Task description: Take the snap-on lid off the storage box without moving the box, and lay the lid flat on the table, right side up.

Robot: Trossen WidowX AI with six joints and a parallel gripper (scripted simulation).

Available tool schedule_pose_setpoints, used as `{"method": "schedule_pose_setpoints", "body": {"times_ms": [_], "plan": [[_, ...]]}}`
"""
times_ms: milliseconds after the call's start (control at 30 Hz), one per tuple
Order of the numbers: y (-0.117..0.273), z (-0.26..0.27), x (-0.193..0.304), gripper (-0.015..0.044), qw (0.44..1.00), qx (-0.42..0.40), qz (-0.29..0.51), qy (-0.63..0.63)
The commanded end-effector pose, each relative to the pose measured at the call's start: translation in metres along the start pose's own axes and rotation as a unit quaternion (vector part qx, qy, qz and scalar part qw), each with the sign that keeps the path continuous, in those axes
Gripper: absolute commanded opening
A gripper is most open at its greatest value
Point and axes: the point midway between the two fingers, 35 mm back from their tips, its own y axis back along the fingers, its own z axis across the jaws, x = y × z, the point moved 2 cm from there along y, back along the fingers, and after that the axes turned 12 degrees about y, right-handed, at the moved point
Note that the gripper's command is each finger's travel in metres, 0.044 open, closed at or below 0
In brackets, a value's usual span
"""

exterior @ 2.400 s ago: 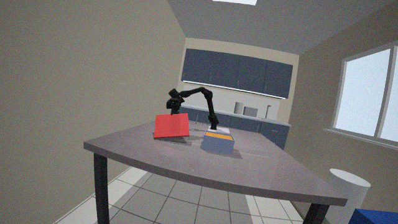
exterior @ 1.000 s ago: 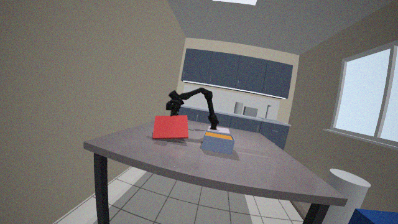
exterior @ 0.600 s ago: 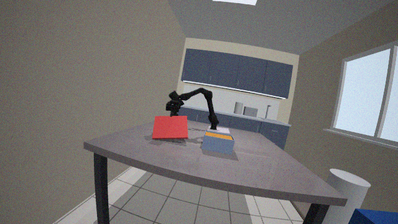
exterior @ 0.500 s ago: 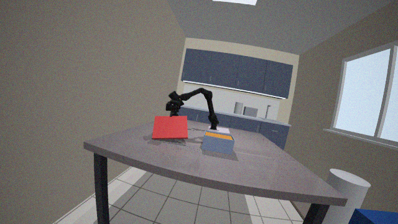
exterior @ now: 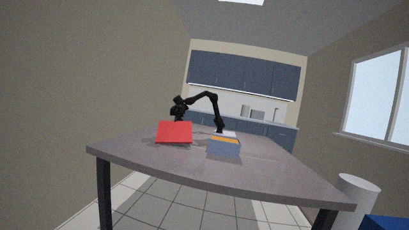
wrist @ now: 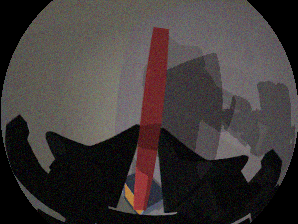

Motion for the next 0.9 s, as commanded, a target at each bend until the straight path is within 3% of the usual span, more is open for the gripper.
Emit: {"method": "schedule_pose_setpoints", "body": {"times_ms": [0,867], "plan": [[-0.013,-0.016,0.008,0.0,1.0,0.013,0.014,-0.013],[-0.026,-0.032,0.012,0.0,1.0,0.013,0.014,-0.013]]}}
